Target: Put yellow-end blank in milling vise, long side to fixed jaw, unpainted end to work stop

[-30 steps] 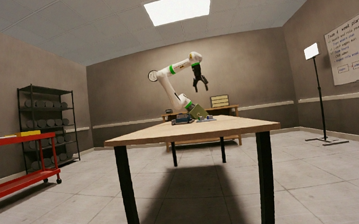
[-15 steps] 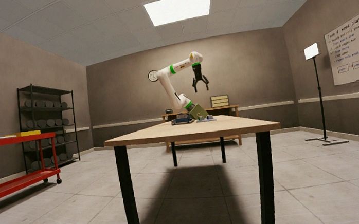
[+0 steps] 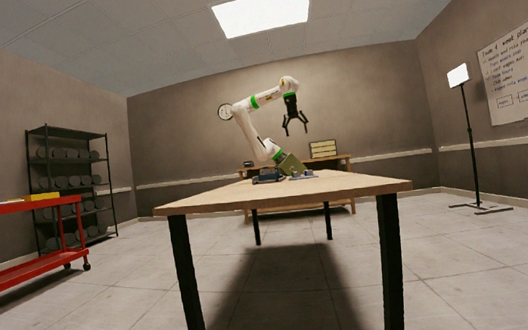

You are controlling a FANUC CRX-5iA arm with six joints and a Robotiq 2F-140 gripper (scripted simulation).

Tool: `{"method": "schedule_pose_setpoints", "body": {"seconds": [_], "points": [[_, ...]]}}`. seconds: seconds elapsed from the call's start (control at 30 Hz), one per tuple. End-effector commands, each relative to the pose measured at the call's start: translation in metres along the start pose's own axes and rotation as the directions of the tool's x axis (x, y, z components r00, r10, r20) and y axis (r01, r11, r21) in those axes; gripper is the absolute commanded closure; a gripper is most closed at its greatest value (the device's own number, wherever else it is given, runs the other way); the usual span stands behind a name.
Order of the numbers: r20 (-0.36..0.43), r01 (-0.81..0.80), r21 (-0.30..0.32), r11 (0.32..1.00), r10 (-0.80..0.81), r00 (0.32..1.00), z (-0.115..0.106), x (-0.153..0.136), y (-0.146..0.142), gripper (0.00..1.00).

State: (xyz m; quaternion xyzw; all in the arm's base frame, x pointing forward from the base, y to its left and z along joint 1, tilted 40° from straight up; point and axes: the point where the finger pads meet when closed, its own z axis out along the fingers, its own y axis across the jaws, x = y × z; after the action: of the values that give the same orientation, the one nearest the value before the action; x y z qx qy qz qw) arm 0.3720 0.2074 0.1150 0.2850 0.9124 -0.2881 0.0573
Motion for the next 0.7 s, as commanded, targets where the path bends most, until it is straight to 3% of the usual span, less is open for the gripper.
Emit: {"method": "schedule_pose_setpoints", "body": {"seconds": [0.0, 0.67], "points": [[0.007, 0.077, 0.007, 0.997, -0.077, 0.997, -0.0007, 0.0, 0.0003, 0.0], [0.024, 0.296, 0.033, 0.955, -0.297, 0.955, -0.0007, 0.0, 0.0003, 0.0]]}}
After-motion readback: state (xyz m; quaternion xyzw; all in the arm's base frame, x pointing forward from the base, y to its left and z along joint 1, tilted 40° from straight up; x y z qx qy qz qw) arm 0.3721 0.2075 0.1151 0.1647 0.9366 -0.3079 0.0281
